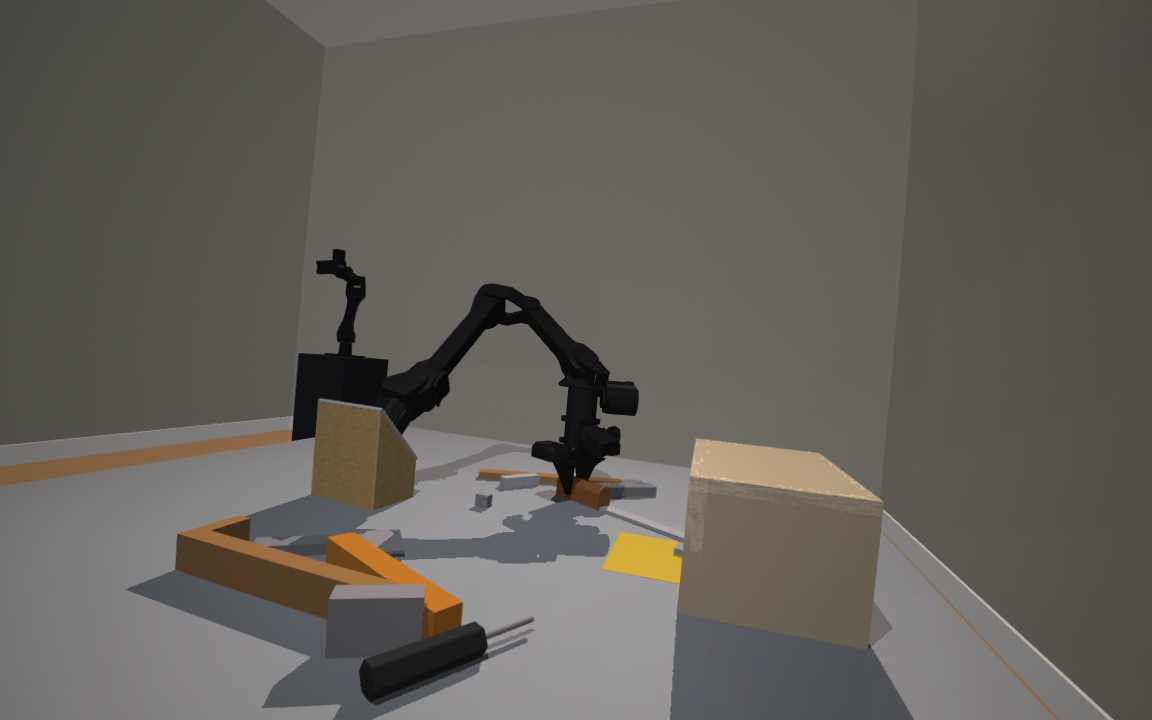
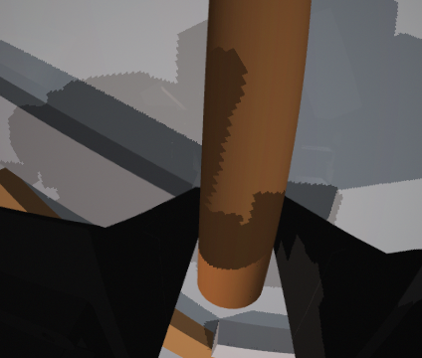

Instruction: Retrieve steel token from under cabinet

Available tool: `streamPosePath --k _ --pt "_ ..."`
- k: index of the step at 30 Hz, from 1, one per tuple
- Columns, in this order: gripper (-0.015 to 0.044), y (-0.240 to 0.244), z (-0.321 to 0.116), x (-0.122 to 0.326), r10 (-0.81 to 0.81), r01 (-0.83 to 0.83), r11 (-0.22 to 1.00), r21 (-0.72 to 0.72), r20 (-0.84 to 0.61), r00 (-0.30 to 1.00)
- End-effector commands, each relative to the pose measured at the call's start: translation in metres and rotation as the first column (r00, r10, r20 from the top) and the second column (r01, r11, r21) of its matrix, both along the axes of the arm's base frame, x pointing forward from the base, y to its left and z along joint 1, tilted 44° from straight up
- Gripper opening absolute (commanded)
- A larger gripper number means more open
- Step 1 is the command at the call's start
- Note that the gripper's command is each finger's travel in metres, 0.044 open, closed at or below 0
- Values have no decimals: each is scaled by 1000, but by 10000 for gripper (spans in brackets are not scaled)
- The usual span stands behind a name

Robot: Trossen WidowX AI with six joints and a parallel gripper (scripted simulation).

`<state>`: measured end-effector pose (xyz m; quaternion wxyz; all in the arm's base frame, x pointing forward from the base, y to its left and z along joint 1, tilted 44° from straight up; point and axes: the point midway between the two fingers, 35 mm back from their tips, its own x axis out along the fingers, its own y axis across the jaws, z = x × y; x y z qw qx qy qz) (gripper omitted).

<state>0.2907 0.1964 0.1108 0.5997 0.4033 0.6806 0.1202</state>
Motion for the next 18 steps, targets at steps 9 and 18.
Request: streamPosePath --k 9,18 --pt "0 -5 -3 17 4 -4 1000 2 4 1000" --pt "0 -9 -6 28 4 -4 1000 1 5 1000"
